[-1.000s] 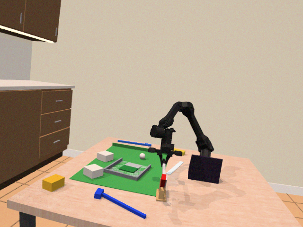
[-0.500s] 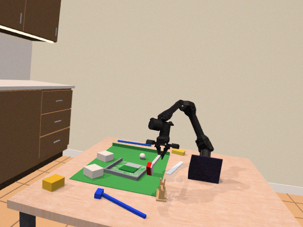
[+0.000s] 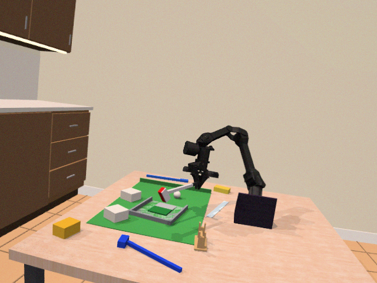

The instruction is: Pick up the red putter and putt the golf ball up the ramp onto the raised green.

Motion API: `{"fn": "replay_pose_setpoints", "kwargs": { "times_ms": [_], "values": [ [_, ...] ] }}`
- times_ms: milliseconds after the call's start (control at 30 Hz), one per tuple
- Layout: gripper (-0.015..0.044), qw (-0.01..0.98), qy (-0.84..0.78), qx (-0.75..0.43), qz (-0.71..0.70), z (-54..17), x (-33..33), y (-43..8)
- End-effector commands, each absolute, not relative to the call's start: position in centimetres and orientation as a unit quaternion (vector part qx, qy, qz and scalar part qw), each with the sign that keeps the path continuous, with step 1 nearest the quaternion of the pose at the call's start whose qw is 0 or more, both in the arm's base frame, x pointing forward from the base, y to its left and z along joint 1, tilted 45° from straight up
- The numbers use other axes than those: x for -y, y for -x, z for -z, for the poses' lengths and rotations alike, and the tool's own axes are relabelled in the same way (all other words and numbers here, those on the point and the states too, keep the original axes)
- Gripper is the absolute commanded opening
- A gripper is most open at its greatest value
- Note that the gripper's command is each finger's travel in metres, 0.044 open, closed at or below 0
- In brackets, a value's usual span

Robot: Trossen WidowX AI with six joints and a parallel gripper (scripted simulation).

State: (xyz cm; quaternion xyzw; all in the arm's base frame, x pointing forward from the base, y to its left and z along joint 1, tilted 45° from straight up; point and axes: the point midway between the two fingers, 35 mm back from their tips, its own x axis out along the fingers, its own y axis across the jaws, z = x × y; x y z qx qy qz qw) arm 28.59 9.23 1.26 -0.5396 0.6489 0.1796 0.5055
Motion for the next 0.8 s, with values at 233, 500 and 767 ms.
{"fn": "replay_pose_setpoints", "kwargs": {
  "times_ms": [233,500,767],
  "values": [
    [0.0000,0.584,0.464,-0.665,-0.050,-6.9,-3.8,-28.8],
    [0.0000,0.628,0.403,-0.664,0.049,-10.7,0.2,-27.9],
    [0.0000,0.662,0.339,-0.652,0.149,-14.2,4.1,-26.0]
  ]
}}
